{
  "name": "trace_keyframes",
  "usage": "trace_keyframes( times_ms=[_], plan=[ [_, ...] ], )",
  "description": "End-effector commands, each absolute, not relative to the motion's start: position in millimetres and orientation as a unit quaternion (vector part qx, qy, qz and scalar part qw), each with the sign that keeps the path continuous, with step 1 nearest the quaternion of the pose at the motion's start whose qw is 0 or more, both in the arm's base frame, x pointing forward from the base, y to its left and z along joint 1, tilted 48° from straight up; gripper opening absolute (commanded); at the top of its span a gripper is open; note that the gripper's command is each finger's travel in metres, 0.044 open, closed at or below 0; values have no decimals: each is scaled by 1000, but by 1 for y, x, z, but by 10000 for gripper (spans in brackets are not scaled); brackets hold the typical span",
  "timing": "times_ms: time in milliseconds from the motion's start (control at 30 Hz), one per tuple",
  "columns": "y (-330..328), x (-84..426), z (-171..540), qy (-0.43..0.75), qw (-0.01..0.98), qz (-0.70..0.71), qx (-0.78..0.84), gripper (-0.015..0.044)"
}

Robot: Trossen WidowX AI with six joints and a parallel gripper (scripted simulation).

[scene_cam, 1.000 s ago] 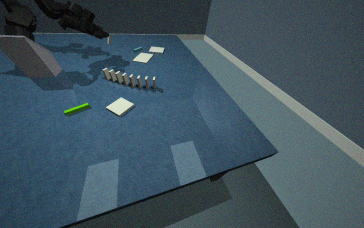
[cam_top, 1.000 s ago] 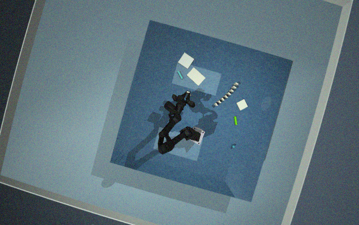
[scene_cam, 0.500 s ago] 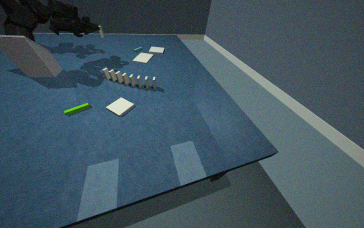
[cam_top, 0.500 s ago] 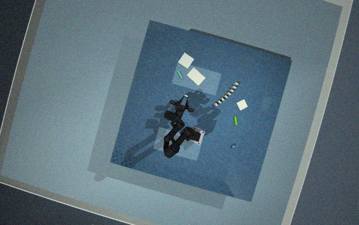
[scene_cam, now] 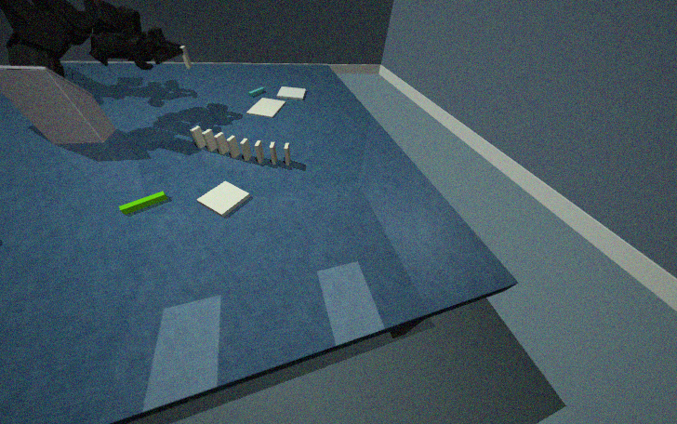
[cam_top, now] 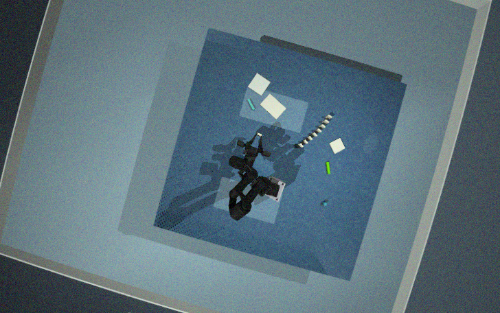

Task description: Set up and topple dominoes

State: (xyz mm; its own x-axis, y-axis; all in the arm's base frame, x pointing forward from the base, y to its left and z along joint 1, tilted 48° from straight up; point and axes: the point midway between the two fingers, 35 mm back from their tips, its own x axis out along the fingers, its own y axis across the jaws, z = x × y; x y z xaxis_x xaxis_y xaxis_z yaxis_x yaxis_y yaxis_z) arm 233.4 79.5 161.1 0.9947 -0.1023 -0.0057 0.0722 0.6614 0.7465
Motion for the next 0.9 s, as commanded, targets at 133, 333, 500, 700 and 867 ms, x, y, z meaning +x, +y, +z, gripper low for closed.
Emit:
trace_keyframes(
  times_ms=[133, 333, 500, 700, 867],
  plan=[
    [79, 233, 161, -20, 910, -49, 412, 107],
    [86, 236, 159, -17, 910, -49, 411, 107],
    [92, 238, 156, -14, 910, -49, 411, 107],
    [100, 240, 152, -11, 910, -48, 411, 107],
    [107, 242, 147, -7, 912, -47, 407, 107]
  ],
)
